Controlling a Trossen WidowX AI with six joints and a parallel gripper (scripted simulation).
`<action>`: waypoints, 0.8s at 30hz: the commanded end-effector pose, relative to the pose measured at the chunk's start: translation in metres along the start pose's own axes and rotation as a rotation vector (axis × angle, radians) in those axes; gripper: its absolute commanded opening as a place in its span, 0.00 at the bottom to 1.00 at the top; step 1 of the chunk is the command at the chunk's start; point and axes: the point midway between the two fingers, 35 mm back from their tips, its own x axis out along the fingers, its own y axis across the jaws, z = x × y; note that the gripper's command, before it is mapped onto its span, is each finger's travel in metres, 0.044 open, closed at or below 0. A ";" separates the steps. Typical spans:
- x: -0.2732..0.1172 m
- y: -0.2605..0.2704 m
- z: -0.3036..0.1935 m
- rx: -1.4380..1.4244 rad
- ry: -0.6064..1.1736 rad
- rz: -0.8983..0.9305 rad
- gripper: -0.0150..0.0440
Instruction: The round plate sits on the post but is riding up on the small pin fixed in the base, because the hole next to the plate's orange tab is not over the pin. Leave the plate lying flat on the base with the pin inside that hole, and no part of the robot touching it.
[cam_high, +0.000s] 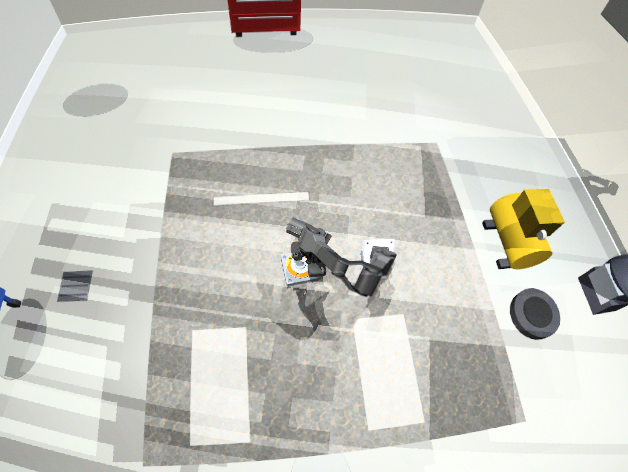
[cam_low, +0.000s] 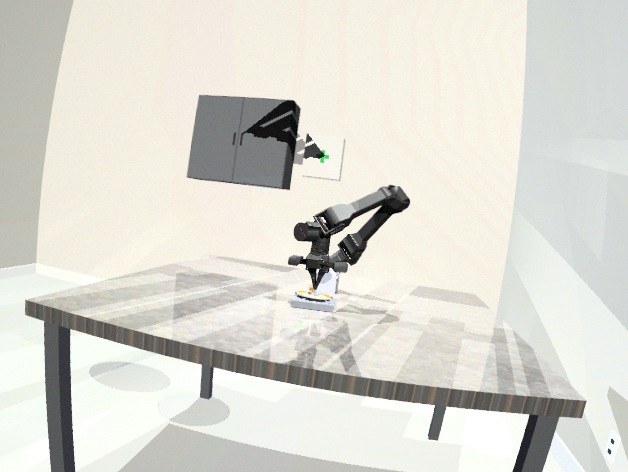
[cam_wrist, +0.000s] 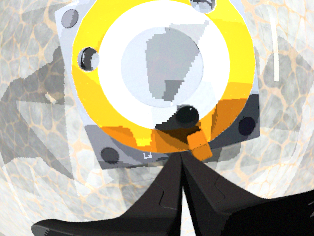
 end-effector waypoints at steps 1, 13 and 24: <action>0.000 -0.007 0.002 -0.007 0.001 -0.009 0.25; -0.001 -0.020 0.008 -0.007 0.001 -0.010 0.25; -0.003 -0.030 0.017 -0.008 0.000 -0.010 0.25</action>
